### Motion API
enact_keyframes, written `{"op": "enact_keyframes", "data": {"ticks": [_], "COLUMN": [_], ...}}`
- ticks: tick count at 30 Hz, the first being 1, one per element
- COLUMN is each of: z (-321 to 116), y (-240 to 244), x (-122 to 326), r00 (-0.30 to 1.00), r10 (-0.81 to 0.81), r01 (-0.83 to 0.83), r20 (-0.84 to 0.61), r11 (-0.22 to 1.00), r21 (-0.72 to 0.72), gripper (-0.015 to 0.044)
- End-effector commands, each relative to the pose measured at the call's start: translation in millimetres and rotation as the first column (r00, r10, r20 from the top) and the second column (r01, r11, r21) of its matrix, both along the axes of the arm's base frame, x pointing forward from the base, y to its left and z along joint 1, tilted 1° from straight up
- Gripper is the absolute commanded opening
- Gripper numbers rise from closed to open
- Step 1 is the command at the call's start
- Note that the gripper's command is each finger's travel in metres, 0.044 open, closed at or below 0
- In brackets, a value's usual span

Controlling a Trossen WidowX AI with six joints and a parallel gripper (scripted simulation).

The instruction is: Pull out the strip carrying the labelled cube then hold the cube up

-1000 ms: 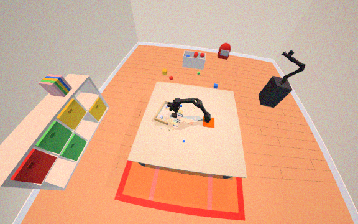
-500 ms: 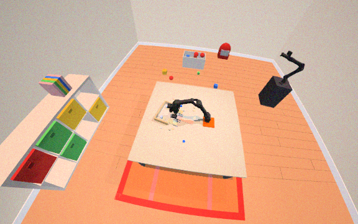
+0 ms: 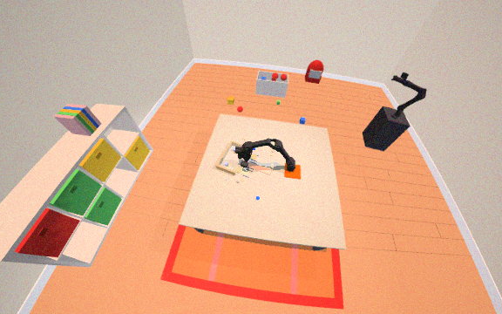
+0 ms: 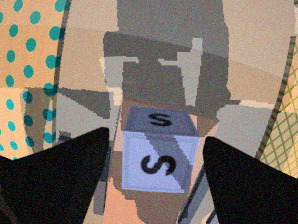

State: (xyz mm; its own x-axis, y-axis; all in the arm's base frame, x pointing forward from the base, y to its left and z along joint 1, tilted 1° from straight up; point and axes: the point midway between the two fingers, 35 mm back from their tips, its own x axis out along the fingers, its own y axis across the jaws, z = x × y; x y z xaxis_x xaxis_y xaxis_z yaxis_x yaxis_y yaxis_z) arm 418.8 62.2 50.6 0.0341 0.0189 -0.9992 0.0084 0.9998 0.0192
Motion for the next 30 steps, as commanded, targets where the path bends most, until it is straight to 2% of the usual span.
{"op": "enact_keyframes", "data": {"ticks": [1, 5, 11, 15, 30], "z": [-4, -1, -1, 1, 37], "y": [0, 0, 0, 0, -9], "x": [0, 0, 0, -2, -58], "r00": [1.0, 1.0, 1.0, 1.0, 1.0], "r10": [0.003, 0.0, 0.0, 0.0, 0.003], "r01": [-0.003, 0.0, 0.0, 0.0, -0.003], "r20": [-0.002, -0.001, -0.001, -0.001, -0.007], "r11": [1.0, 1.0, 1.0, 1.0, 1.0], "r21": [0.0, 0.0, 0.0, 0.0, -0.001], "gripper": [0.025, 0.0145, 0.0105, 0.0, 0.0]}}
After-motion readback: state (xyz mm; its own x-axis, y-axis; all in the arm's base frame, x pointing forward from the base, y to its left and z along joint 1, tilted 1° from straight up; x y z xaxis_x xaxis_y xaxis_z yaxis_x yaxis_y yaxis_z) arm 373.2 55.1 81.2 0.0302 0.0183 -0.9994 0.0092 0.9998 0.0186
